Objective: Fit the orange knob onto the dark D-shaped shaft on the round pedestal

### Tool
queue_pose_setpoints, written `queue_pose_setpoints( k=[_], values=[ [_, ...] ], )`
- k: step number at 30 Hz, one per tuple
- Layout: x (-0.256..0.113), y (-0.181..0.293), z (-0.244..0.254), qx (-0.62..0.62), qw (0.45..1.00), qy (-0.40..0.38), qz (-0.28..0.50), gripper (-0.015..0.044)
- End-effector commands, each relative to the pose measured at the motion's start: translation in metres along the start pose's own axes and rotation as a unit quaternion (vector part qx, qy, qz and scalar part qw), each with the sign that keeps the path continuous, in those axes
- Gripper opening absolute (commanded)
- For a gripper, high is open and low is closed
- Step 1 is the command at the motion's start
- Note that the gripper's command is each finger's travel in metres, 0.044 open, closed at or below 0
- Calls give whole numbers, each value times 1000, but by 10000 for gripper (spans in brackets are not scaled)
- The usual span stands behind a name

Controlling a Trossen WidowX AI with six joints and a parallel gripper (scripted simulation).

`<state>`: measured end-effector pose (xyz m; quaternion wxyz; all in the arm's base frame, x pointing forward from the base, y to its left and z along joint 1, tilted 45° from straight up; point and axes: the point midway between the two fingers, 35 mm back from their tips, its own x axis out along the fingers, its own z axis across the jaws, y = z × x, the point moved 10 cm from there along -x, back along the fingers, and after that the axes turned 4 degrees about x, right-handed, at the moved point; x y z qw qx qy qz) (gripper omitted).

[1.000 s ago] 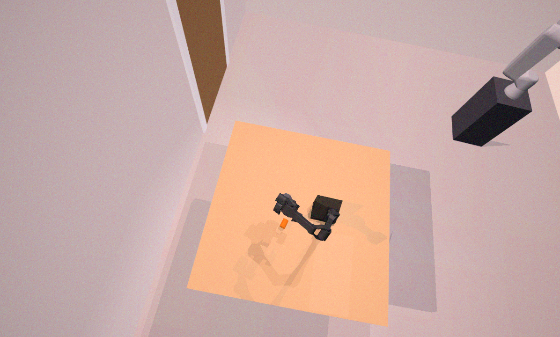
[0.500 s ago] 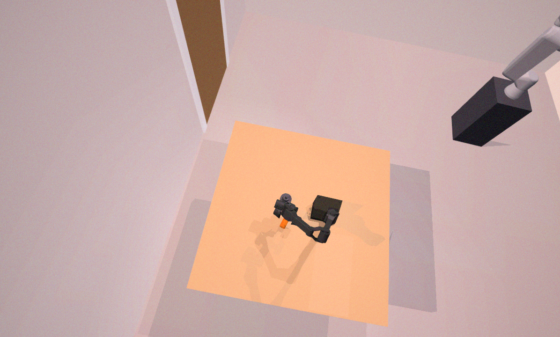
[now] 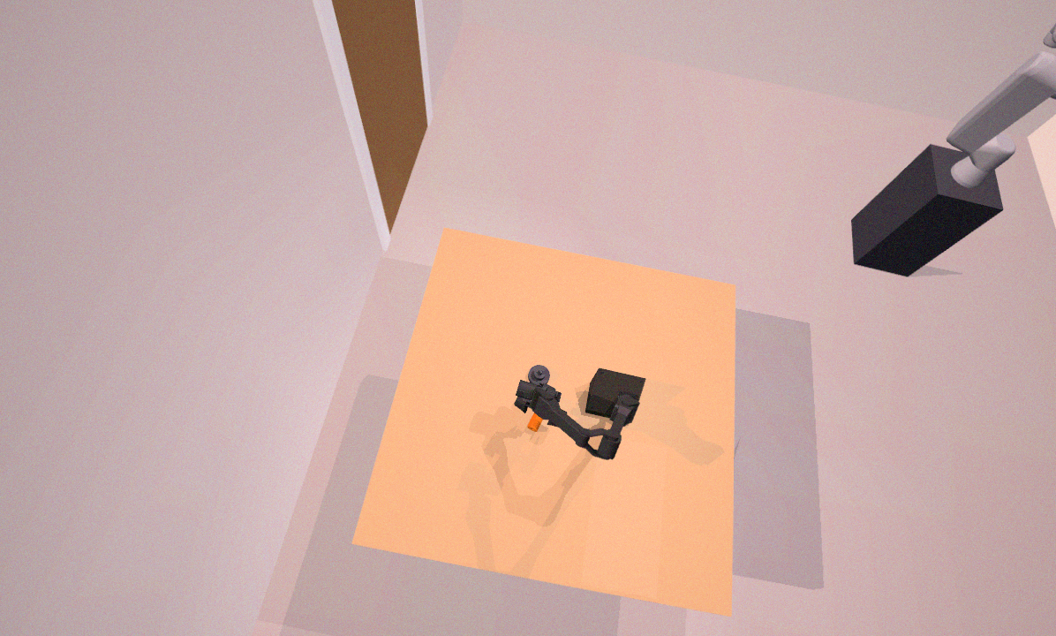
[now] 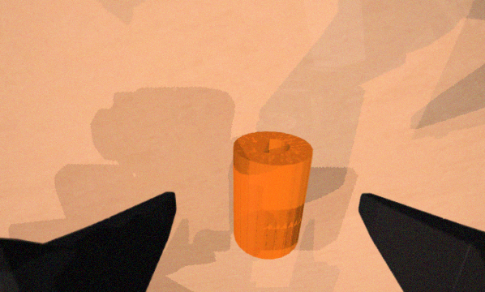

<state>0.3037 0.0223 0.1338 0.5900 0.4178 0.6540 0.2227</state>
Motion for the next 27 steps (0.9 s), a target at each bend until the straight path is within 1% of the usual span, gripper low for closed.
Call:
queue_pose_setpoints(
  k=[1, 16, 23, 24, 27],
  values=[
    [8, -2, -1, 3, 1000, 3, 1, 440],
    [28, -5, -2, 3, 1000, 3, 3, 440],
    [28, -5, -2, 3, 1000, 3, 3, 256],
    [28, -5, -2, 3, 1000, 3, 3, 240],
    [28, -5, -2, 3, 1000, 3, 3, 240]
  ],
)
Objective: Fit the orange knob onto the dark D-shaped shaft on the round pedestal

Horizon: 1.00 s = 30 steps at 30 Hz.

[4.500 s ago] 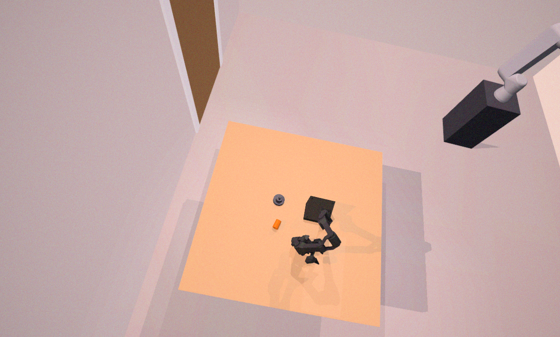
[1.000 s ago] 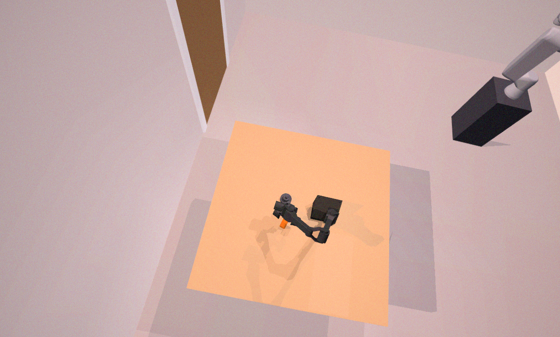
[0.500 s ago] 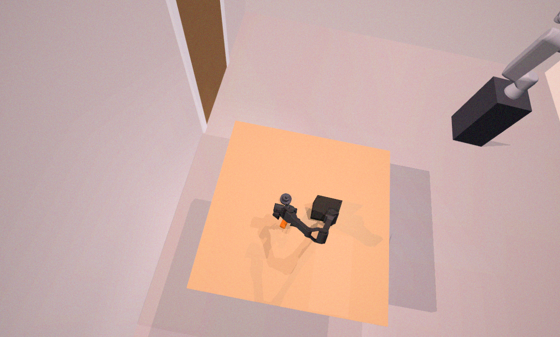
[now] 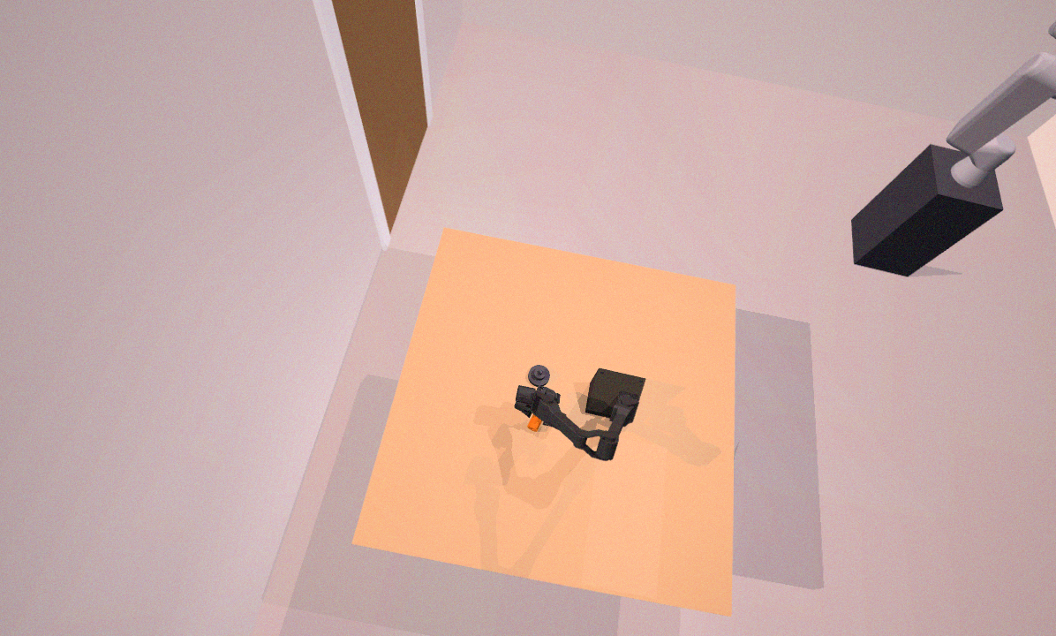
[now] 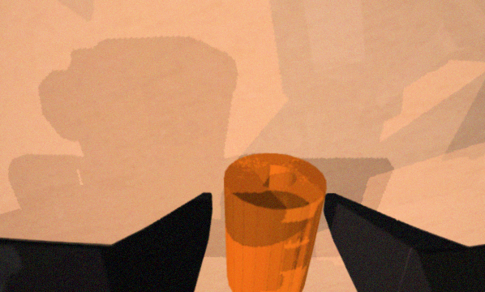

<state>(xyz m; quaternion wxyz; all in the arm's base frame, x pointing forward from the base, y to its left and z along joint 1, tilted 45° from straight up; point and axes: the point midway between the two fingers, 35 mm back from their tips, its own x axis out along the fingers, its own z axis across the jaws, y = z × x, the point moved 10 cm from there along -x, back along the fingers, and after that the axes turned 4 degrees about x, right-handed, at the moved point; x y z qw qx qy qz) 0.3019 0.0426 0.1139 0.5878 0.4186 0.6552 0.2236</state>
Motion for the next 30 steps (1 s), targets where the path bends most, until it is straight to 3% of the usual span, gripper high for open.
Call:
queue_pose_setpoints(
  k=[1, 19, 30],
  values=[
    [0, 0, 0, 2, 1000, 1, 2, 240],
    [0, 1, 0, 1, 1000, 1, 0, 179],
    [-4, 30, -2, 0, 996, -6, -94, 179]
  ],
)
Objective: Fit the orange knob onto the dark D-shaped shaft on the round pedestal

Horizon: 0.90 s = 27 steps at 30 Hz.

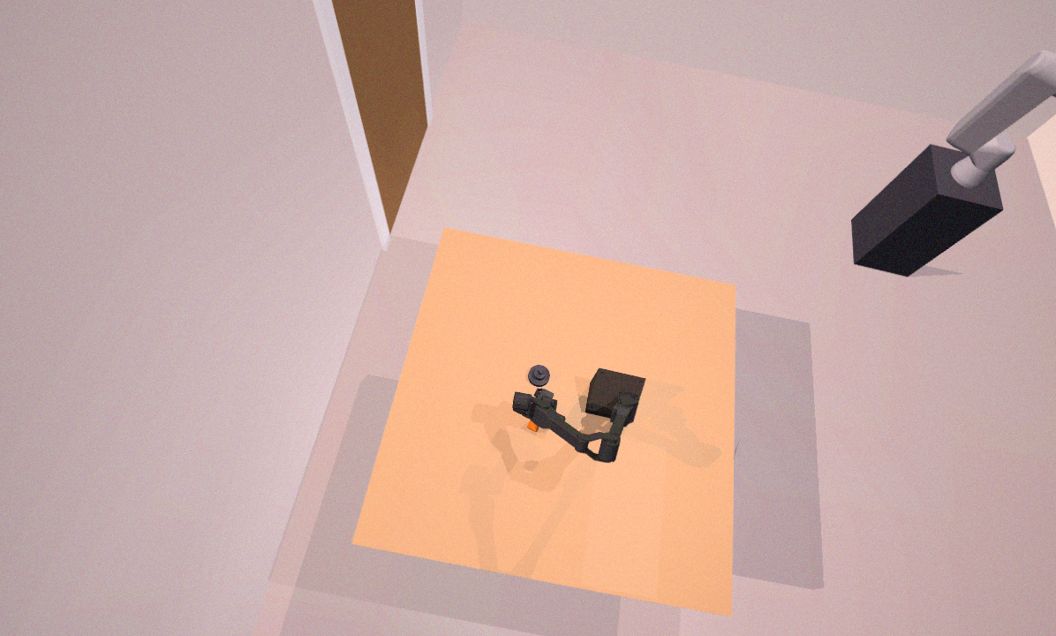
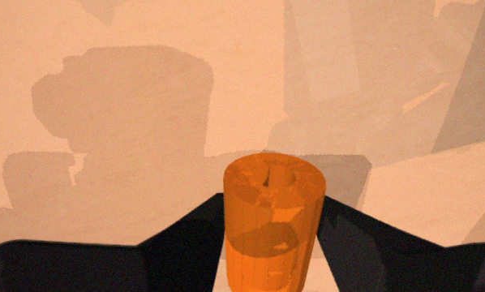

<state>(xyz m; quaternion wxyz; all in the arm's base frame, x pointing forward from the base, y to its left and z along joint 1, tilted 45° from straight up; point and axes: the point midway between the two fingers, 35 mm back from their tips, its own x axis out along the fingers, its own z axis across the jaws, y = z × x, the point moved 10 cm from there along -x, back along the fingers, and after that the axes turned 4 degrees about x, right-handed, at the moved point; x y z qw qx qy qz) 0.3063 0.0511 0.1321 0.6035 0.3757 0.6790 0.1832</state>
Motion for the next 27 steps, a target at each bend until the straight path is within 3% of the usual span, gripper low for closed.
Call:
queue_pose_setpoints(
  k=[1, 27],
  values=[
    [-2, 12, -1, 0, 999, -3, -38, 179],
    [1, 83, -6, -1, 966, -19, -259, 179]
  ],
)
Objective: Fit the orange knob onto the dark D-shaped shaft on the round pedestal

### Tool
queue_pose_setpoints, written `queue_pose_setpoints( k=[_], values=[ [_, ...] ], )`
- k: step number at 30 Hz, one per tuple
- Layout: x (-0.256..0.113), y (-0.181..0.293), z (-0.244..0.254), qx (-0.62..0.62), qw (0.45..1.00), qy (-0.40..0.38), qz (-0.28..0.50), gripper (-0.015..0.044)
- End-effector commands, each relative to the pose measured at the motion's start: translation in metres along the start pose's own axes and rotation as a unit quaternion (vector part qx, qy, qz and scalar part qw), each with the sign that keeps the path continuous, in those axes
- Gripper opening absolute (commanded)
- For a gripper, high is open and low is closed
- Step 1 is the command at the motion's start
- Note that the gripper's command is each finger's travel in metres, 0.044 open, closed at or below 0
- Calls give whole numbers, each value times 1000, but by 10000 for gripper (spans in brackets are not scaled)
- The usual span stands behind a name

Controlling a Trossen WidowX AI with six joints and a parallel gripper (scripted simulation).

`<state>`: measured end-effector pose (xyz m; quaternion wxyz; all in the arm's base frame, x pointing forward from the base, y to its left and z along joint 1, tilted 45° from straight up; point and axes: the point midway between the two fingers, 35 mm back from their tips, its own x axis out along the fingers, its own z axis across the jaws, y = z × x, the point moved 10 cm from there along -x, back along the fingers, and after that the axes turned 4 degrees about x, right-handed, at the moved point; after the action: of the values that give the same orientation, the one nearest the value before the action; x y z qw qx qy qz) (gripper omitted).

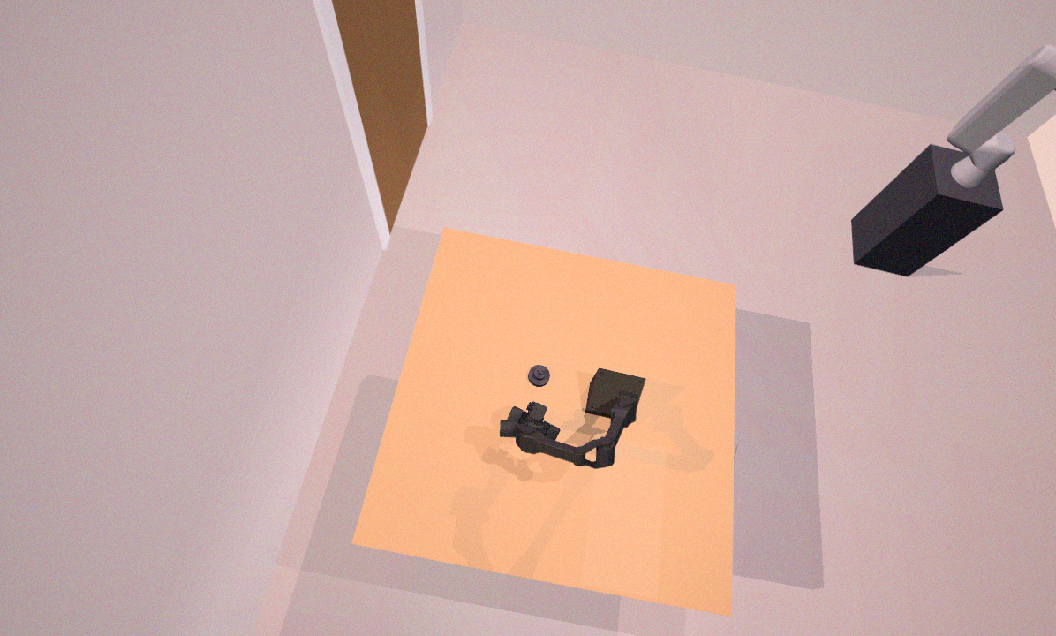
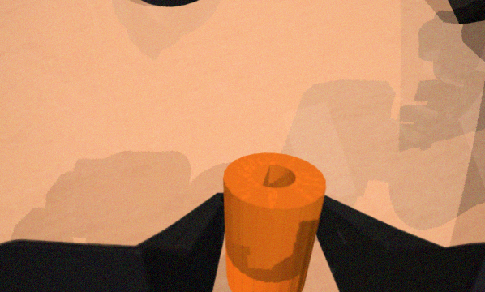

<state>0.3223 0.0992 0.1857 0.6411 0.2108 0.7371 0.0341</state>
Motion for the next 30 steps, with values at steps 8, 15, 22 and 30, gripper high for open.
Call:
queue_pose_setpoints(
  k=[8, 15, 22, 30],
  values=[
    [-5, 31, -2, 1, 995, -7, -97, 179],
    [-5, 50, -4, 0, 988, -11, -157, 179],
    [-2, 68, -5, 0, 976, -15, -216, 179],
    [0, 85, -7, -1, 964, -20, -265, 179]
  ],
)
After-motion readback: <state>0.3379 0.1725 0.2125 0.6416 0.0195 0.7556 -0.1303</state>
